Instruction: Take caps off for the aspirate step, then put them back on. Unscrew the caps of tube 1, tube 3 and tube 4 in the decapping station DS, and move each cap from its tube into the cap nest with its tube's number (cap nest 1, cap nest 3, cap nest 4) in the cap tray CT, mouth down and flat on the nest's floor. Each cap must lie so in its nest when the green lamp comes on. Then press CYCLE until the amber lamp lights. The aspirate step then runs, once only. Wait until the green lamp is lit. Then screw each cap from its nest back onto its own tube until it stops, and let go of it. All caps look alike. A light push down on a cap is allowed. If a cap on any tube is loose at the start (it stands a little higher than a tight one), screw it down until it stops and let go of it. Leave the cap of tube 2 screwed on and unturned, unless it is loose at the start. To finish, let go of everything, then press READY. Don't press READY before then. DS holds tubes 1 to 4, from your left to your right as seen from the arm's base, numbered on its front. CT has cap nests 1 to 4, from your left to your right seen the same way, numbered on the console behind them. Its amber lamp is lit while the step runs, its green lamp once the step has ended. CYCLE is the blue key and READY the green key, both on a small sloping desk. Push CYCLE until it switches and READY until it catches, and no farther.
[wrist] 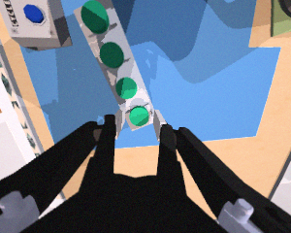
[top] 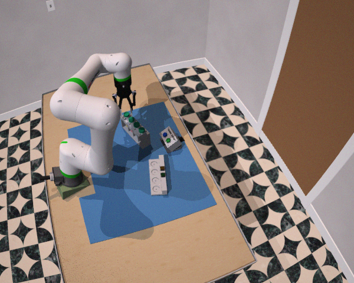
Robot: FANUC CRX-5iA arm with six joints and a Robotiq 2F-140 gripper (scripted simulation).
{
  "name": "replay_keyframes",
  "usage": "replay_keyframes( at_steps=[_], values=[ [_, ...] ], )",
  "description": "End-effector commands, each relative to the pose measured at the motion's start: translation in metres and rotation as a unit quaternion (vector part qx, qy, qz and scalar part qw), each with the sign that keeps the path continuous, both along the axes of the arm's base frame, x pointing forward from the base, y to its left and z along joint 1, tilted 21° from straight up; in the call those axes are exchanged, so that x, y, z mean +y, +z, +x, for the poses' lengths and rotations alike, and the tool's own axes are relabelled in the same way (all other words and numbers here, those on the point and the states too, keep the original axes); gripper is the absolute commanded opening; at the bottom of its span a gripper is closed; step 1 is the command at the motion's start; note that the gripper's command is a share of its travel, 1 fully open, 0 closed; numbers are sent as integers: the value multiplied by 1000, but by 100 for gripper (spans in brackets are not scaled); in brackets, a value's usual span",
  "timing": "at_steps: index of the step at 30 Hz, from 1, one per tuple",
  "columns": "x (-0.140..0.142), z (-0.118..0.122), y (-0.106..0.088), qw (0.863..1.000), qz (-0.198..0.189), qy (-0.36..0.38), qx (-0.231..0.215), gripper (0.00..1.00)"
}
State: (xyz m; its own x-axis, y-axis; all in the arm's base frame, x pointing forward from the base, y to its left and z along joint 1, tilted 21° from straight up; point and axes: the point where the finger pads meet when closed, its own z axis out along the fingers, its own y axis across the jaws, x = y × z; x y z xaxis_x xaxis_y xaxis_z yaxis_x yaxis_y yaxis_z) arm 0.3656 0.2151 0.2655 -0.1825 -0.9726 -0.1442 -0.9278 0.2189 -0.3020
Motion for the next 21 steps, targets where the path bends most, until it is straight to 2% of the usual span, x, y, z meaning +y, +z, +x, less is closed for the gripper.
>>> replay_keyframes(
  at_steps=[1,3,4,18,21],
  values=[
    [0,0,0,1000,1,-28,-8,35],
    [0,0,0,1000,1,-28,-8,35],
    [0,0,0,1000,1,-28,-8,0],
    [0,0,0,1000,1,-28,-8,0],
    [0,0,0,999,-24,42,-14,0]
  ],
)
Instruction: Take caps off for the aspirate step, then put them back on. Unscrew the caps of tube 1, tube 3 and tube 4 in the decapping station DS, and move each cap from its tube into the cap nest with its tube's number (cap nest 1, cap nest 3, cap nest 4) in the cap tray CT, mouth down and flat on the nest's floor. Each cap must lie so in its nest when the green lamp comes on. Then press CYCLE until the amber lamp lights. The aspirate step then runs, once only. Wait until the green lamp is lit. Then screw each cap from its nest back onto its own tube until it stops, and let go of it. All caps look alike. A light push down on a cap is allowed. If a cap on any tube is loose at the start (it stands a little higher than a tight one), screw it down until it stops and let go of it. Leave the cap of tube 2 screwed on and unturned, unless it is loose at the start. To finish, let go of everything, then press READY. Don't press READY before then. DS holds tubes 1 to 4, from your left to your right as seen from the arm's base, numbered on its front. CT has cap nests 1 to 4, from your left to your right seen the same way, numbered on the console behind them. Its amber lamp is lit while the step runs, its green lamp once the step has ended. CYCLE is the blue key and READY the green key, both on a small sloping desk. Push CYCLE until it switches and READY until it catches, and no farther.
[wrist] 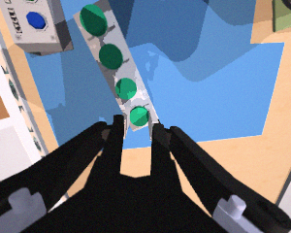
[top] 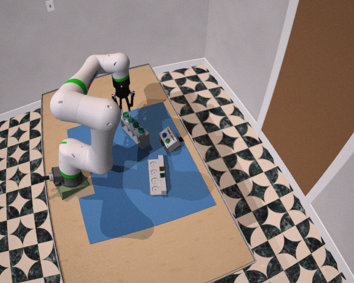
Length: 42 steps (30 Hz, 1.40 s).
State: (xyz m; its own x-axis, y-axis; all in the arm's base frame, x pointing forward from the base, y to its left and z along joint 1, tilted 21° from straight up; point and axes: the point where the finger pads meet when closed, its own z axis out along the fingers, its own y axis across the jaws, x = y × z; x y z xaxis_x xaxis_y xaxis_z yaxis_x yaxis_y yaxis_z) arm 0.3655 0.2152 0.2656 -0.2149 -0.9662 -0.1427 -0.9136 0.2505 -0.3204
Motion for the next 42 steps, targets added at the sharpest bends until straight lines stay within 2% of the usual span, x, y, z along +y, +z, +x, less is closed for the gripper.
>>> replay_keyframes(
  at_steps=[1,4,6,9,15,16,21,29,30,42],
  values=[
    [0,0,0,996,-30,83,-5,0],
    [0,0,0,987,-56,153,-10,0],
    [0,0,0,987,-56,153,-10,0],
    [0,0,0,972,-81,222,-14,0],
    [0,0,0,929,-128,346,-23,0],
    [0,0,0,925,-131,355,-23,0],
    [0,0,0,876,-167,452,-30,0],
    [0,0,0,872,-169,459,-30,0],
    [0,0,0,872,-169,459,-30,35],
    [0,0,0,872,-169,459,-30,35]
  ],
)
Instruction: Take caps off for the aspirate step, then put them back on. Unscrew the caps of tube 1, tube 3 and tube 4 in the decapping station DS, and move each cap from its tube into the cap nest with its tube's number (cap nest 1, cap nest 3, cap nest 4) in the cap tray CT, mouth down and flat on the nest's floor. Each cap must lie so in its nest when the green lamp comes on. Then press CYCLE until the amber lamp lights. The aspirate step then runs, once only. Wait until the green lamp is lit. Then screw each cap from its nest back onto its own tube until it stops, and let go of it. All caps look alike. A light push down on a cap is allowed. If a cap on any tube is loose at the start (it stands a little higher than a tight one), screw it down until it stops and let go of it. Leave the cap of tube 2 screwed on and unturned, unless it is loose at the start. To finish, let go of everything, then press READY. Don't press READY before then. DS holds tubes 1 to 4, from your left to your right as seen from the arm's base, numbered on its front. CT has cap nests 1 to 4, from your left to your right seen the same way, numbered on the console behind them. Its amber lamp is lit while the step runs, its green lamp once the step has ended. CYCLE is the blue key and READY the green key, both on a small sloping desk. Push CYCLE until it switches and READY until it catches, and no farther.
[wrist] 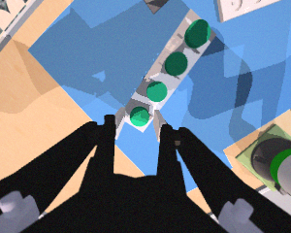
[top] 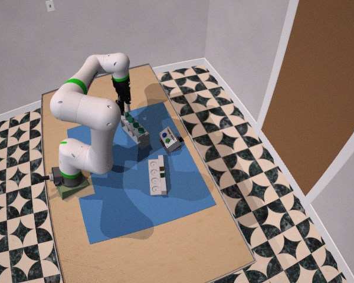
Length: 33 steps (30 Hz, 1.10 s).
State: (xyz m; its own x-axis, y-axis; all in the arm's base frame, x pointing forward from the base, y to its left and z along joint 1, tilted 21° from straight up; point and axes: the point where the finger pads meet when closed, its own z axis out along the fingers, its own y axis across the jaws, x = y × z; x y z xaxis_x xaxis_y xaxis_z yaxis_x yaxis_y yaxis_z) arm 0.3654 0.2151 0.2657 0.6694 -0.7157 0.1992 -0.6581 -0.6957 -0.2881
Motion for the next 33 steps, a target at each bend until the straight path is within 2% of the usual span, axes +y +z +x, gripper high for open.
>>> replay_keyframes(
  at_steps=[1,3,4,5,8,9,10,11,12,13,15,16,17,25,26,33],
  values=[
    [0,0,0,999,14,-39,2,35],
    [0,0,0,992,43,-117,8,35],
    [0,0,0,992,43,-117,8,35],
    [0,0,0,987,56,-152,10,35],
    [0,0,0,978,71,-194,13,35],
    [0,0,0,970,84,-226,15,35],
    [0,0,0,969,85,-232,15,35],
    [0,0,0,960,97,-263,18,35],
    [0,0,0,958,99,-269,18,35],
    [0,0,0,947,111,-300,20,35],
    [0,0,0,947,111,-300,20,35],
    [0,0,0,931,126,-343,23,35],
    [0,0,0,924,132,-358,24,35],
    [0,0,0,924,132,-358,24,35],
    [0,0,0,924,132,-358,24,0],
    [0,0,0,924,132,-358,24,0]
  ],
)
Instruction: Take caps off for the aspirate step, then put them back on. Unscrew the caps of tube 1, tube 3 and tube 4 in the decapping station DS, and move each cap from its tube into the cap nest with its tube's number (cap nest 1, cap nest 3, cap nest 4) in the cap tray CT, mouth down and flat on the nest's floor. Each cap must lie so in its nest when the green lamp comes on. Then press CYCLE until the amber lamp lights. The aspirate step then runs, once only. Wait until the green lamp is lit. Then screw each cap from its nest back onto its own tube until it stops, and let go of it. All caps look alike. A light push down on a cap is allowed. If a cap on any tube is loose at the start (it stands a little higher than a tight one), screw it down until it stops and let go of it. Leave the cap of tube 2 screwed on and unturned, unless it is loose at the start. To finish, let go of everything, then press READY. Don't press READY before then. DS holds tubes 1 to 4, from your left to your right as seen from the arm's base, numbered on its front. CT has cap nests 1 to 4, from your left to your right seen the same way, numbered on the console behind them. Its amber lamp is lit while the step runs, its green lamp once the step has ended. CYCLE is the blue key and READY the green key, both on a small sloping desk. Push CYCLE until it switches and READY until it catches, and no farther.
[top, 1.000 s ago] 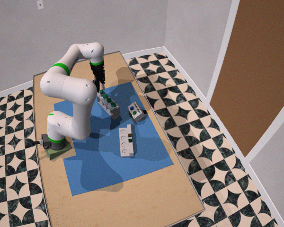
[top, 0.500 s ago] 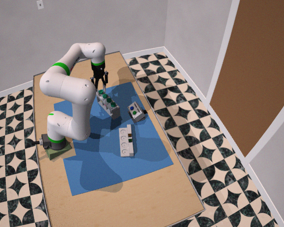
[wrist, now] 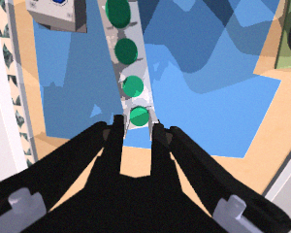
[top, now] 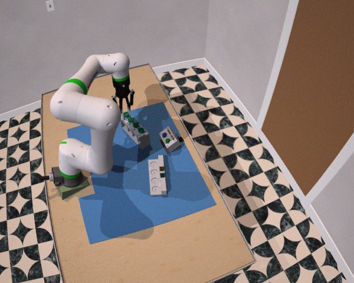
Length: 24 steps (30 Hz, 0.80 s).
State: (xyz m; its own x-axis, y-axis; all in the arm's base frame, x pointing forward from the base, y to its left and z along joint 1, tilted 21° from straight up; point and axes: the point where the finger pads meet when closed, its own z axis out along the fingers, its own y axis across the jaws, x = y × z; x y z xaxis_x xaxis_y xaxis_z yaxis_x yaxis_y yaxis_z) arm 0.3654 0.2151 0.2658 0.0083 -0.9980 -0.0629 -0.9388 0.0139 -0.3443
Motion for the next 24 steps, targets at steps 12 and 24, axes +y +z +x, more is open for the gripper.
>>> replay_keyframes(
  at_steps=[12,24],
  values=[
    [0,0,0,992,-43,117,-8,0],
    [0,0,0,966,-89,242,-16,0]
  ],
)
